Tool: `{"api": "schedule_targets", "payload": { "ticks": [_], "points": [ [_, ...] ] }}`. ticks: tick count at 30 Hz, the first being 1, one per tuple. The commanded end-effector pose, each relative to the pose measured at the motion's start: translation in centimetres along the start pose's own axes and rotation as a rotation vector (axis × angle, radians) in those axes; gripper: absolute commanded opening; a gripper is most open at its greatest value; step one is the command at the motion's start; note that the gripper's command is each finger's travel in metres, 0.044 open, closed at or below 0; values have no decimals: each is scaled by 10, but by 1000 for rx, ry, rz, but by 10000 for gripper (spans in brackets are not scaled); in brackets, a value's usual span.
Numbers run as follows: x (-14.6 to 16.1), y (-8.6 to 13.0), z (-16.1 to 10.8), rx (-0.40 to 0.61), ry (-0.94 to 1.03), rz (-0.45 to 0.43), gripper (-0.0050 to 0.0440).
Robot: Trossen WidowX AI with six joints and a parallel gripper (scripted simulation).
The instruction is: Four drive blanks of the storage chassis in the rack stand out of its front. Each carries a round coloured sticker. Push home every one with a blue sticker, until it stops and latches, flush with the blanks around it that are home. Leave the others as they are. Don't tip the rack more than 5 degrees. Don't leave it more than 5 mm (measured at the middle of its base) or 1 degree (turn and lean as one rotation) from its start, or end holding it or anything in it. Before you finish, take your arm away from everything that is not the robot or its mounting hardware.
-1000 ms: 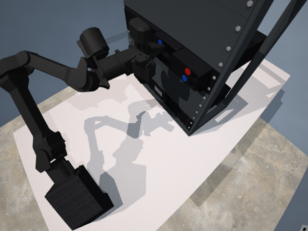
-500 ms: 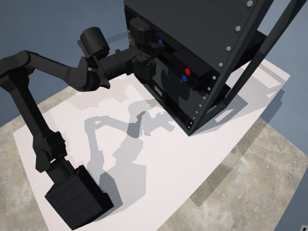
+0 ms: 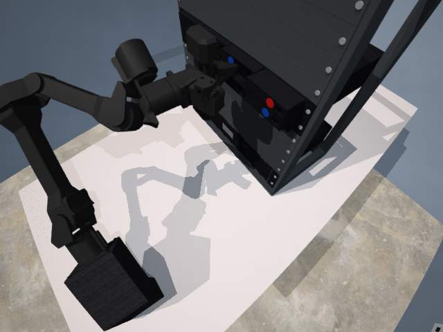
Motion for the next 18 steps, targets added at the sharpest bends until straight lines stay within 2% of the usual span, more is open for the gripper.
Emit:
{"api": "schedule_targets", "payload": {
  "ticks": [1,18],
  "points": [
    [8,-4,-10,26,19,25,0],
    [10,-6,-12,26,19,25,0]
  ]
}}
Point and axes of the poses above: the point midway between the two fingers, 35 mm back from their tips, its own y axis back along the fingers, its own x axis across the jaws, z = x × y, the point moved 9 cm from there along y, back along the fingers, and after that the axes turned 5 degrees about -y, right-handed, at the moved point
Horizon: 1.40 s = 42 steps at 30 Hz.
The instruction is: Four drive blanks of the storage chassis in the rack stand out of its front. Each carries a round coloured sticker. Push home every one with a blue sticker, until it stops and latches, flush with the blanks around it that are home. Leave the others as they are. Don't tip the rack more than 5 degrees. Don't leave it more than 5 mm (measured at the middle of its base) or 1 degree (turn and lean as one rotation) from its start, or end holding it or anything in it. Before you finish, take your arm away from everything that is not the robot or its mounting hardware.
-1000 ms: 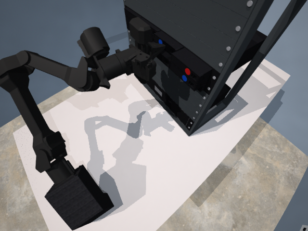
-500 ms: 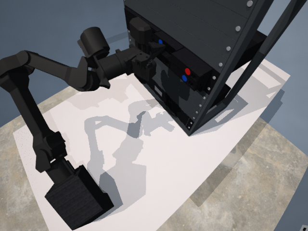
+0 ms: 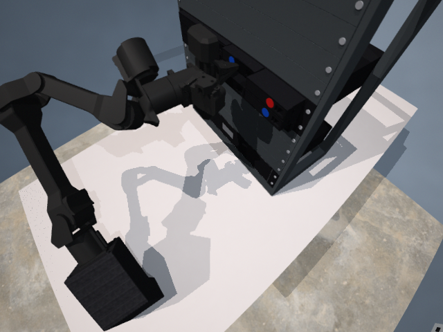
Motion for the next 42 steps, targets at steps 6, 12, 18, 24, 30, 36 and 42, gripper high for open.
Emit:
{"api": "schedule_targets", "payload": {
  "ticks": [6,12,18,24,30,36,42],
  "points": [
    [9,-4,-11,32,22,29,0],
    [9,-4,-12,32,22,29,0],
    [11,-6,-14,32,22,29,0],
    [11,-7,-14,32,22,29,0],
    [11,-7,-14,32,22,29,0],
    [11,-7,-14,32,22,29,0],
    [11,-7,-14,32,22,29,0]
  ]
}}
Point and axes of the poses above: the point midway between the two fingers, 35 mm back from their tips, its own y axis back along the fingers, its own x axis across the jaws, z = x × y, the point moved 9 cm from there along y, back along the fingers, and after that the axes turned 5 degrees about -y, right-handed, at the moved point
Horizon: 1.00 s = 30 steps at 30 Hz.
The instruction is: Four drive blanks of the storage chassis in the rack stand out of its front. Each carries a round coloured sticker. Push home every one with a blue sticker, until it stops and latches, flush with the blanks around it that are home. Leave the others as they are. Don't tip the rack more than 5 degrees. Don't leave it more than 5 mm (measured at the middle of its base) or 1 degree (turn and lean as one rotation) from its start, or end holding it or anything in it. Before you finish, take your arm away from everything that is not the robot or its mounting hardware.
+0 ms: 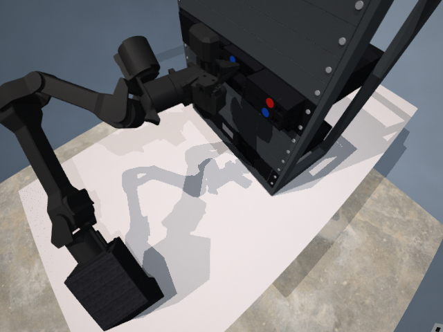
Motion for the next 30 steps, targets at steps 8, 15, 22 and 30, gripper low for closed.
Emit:
{"api": "schedule_targets", "payload": {
  "ticks": [8,15,22,30],
  "points": [
    [12,-7,-16,38,26,34,0],
    [12,-7,-16,38,26,34,0],
    [12,-7,-16,38,26,34,0],
    [12,-7,-16,38,26,34,0]
  ]
}}
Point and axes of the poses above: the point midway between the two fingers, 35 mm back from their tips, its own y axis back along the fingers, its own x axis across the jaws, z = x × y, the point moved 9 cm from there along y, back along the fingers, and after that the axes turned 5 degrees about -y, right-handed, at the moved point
